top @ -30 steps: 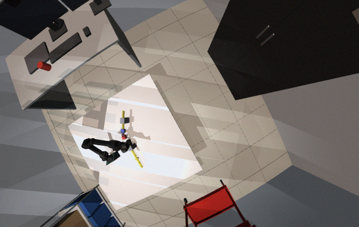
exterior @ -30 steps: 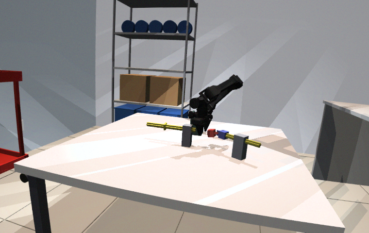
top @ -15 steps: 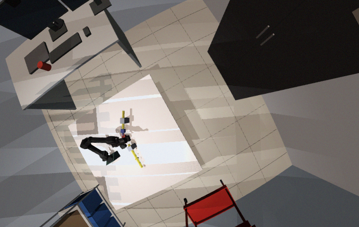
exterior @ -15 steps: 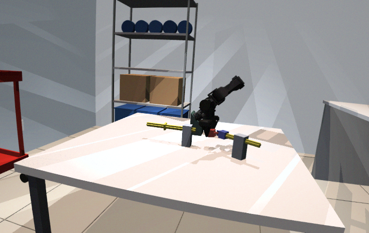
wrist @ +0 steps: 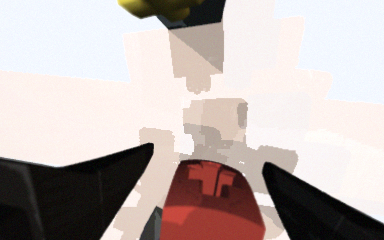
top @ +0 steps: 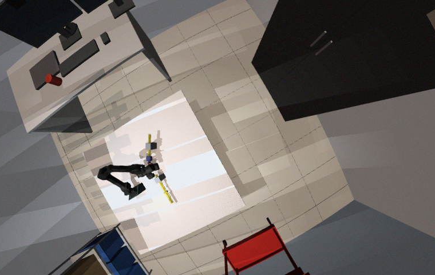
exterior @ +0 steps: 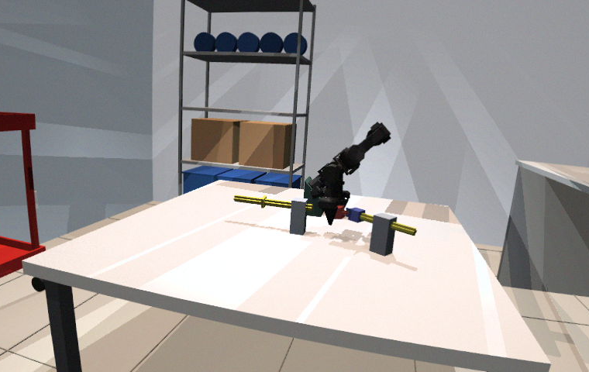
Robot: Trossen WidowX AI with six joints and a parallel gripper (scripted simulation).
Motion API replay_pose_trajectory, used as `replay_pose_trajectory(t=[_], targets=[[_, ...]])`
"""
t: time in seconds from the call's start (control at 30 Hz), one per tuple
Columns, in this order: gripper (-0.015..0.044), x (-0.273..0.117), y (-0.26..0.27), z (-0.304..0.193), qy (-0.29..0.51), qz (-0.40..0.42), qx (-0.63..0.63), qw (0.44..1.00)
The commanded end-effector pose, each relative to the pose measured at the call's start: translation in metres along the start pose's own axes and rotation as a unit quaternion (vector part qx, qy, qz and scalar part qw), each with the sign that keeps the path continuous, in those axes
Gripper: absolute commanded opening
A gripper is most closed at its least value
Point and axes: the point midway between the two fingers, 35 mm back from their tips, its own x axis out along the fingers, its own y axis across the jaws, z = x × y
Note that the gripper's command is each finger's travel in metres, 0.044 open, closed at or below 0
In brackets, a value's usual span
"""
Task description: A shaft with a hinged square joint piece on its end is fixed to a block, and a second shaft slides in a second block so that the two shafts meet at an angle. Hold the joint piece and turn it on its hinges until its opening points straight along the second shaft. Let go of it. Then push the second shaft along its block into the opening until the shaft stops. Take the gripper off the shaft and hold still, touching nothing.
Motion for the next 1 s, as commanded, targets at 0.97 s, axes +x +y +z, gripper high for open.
replay_pose_trajectory(t=[0.97], targets=[[0.0182, 0.0044, -0.0014, -0.0002, 0.002, -0.002, 0.002, 1.0]])
